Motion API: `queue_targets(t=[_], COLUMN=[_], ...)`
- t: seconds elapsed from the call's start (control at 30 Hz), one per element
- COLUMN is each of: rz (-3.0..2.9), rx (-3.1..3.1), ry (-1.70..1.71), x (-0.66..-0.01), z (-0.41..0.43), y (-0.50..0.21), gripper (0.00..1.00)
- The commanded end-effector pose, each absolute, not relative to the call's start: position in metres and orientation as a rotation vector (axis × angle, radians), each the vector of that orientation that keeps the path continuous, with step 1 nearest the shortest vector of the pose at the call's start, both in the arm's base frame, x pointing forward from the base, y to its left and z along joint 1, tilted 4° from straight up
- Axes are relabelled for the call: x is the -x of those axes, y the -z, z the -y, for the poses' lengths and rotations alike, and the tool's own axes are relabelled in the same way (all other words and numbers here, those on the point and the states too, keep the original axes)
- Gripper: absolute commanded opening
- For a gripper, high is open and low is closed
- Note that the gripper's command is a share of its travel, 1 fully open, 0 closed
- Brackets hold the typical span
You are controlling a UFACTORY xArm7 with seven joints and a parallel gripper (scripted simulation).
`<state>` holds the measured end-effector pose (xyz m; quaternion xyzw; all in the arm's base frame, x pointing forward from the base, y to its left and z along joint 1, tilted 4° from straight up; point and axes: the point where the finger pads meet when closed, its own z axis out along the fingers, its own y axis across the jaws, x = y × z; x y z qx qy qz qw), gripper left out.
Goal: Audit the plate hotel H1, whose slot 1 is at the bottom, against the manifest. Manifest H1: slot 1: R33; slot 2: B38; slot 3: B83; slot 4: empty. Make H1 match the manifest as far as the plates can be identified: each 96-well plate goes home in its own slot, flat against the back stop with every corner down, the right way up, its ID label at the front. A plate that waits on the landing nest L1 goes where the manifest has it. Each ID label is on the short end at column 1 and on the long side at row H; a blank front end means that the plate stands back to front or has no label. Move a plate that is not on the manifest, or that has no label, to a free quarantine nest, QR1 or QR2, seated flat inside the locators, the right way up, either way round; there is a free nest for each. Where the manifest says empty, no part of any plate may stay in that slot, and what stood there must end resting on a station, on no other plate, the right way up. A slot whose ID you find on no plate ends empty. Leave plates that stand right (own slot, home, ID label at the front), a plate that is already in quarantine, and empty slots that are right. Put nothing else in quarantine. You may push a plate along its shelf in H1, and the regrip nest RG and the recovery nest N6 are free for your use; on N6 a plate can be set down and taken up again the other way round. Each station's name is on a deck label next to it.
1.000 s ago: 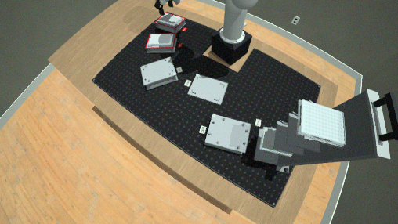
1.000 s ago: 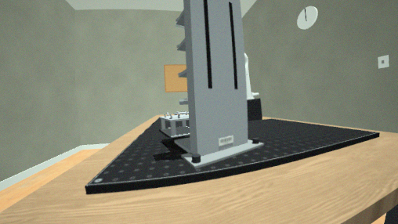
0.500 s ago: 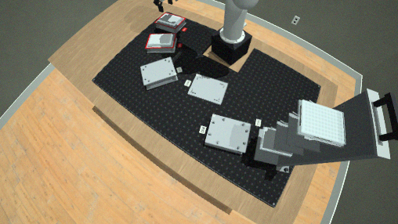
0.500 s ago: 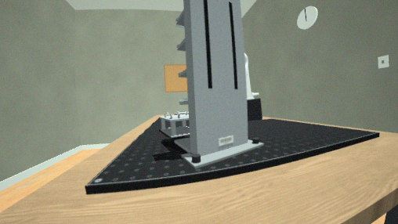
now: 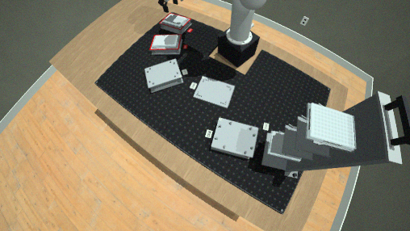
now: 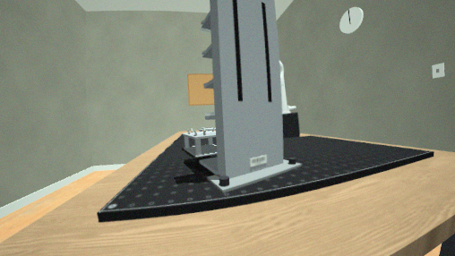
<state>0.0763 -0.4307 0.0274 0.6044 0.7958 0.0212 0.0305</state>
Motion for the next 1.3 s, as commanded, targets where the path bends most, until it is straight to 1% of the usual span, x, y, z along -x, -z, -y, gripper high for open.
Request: queue_targets(t=[0.0, 0.37, 1.27], rz=[-2.45, -2.45, -2.45], rx=[-1.861, -1.861, -1.861], ry=[-0.062, -0.062, -0.062], x=[-0.076, -0.075, -0.069], z=[0.432, 0.432, 0.432], y=[-0.029, -0.045, -0.129], gripper=[1.0, 1.0, 1.0])
